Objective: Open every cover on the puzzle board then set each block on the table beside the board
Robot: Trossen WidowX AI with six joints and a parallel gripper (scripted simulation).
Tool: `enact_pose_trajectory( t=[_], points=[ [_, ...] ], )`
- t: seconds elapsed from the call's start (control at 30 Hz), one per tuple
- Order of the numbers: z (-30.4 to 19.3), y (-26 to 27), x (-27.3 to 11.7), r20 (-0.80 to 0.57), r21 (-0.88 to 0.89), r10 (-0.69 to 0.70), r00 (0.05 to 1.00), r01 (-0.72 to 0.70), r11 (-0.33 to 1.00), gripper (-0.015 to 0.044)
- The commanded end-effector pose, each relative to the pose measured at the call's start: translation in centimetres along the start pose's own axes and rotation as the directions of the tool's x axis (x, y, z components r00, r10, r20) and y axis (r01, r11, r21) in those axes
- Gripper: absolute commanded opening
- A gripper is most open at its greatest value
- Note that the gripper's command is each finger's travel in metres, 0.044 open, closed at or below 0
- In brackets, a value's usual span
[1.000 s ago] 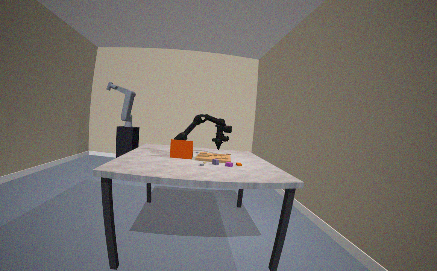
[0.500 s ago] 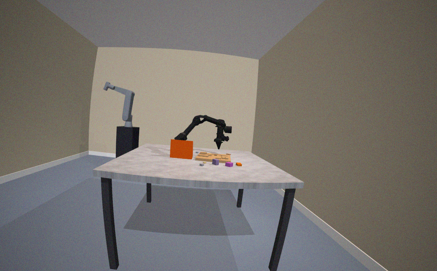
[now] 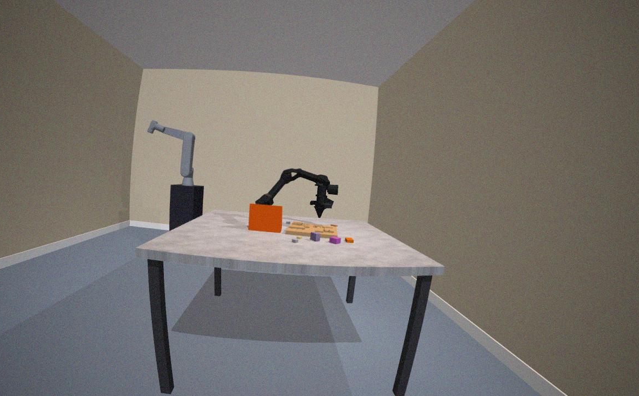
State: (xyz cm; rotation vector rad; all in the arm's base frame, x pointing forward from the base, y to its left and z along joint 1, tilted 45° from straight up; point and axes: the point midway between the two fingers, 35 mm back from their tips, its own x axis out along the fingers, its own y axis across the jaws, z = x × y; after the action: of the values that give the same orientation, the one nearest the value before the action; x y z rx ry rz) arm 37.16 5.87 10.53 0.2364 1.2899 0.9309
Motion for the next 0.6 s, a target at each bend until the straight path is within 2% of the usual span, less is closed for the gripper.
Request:
enact_pose_trajectory(
  t=[0.0, 0.2, 0.57],
  points=[
    [0.1, 0.3, -0.1, 0.003, -0.047, 0.004, 1.000, -0.003, 0.999, 0.0000],
    [0.1, 0.2, 0.7, 0.003, -0.047, 0.003, 1.000, -0.003, 0.999, 0.0000],
    [0.0, 0.2, 4.9, 0.004, -0.047, 0.005, 1.000, -0.005, 0.999, 0.0000]
  ],
)
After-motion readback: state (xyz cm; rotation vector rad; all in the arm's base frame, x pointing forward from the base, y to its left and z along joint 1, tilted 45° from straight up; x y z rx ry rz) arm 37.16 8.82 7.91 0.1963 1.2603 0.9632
